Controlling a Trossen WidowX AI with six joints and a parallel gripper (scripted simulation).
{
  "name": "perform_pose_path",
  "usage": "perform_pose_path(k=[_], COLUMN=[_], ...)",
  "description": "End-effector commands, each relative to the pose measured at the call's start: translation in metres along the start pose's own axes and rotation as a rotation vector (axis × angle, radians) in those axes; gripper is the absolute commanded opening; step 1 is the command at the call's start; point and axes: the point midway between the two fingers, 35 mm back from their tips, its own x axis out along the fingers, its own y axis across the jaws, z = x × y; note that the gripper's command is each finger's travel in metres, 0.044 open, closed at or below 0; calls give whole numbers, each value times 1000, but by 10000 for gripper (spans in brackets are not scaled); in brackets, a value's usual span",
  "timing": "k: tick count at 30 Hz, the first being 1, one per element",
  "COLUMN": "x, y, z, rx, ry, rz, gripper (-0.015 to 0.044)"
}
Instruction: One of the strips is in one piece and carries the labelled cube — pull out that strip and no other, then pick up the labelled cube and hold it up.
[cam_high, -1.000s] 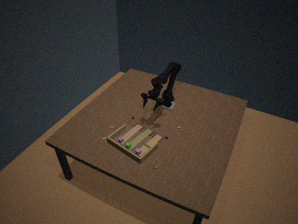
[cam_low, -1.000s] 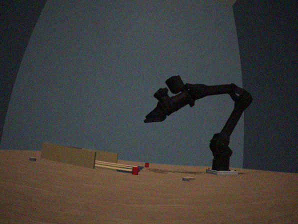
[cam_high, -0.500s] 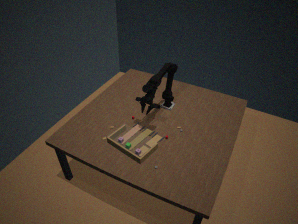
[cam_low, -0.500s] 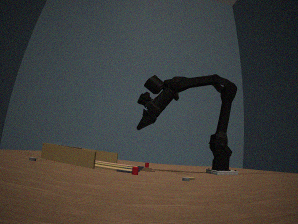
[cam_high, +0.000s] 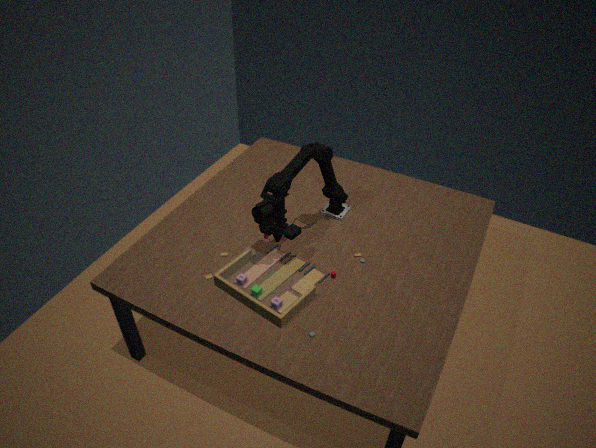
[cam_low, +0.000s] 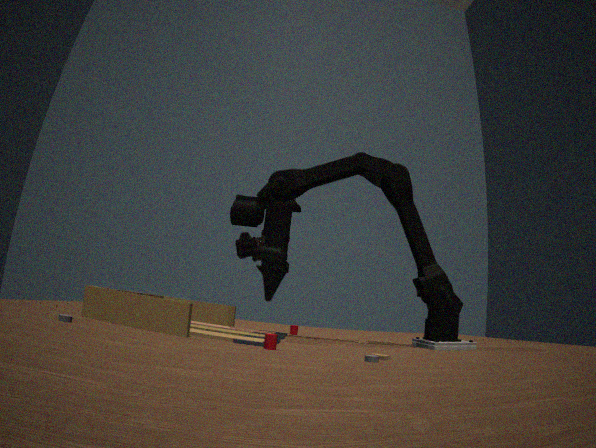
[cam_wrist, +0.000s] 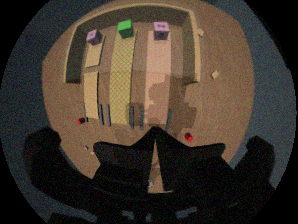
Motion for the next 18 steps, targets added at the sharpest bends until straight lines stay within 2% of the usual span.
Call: perform_pose_path(k=[1,18], x=[-1,26], y=[-3,-3], z=[3,5], rx=[-2,-2], ry=[18,18], rz=[-2,-2], gripper=[0,0])
